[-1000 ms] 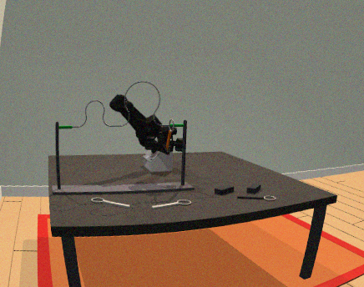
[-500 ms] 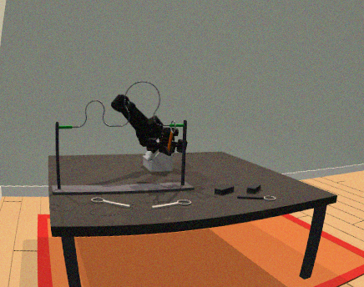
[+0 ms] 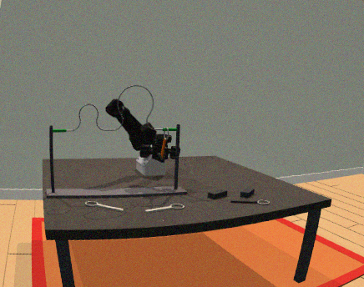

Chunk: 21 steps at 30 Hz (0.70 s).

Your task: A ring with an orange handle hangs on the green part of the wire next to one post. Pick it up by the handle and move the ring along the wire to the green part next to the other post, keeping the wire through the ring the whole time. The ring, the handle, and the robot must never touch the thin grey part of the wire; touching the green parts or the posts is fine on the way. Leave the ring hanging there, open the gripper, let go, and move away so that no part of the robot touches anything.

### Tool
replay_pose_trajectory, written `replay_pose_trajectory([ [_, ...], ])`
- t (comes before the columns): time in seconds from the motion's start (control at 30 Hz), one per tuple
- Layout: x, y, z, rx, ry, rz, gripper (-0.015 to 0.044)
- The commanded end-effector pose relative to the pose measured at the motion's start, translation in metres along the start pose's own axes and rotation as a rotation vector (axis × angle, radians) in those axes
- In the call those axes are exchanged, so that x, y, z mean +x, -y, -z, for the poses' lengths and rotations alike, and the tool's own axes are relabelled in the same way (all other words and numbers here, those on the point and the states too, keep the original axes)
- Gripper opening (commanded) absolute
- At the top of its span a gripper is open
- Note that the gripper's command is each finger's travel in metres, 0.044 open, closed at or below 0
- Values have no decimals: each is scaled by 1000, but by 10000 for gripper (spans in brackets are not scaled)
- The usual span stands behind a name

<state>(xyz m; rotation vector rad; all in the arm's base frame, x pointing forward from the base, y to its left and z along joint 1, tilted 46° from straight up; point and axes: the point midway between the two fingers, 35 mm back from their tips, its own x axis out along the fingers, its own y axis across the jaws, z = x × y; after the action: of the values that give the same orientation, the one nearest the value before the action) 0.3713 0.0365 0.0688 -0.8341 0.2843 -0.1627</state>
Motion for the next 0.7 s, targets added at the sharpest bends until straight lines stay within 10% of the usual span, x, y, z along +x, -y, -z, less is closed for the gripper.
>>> replay_pose_trajectory([
  [0.0, 0, -1, 0, -3, 2, -3, -150],
  [0.33, 0, -1, 0, -3, 2, -3, -150],
  [0.67, 0, 0, 0, 0, 0, 0, 113],
])
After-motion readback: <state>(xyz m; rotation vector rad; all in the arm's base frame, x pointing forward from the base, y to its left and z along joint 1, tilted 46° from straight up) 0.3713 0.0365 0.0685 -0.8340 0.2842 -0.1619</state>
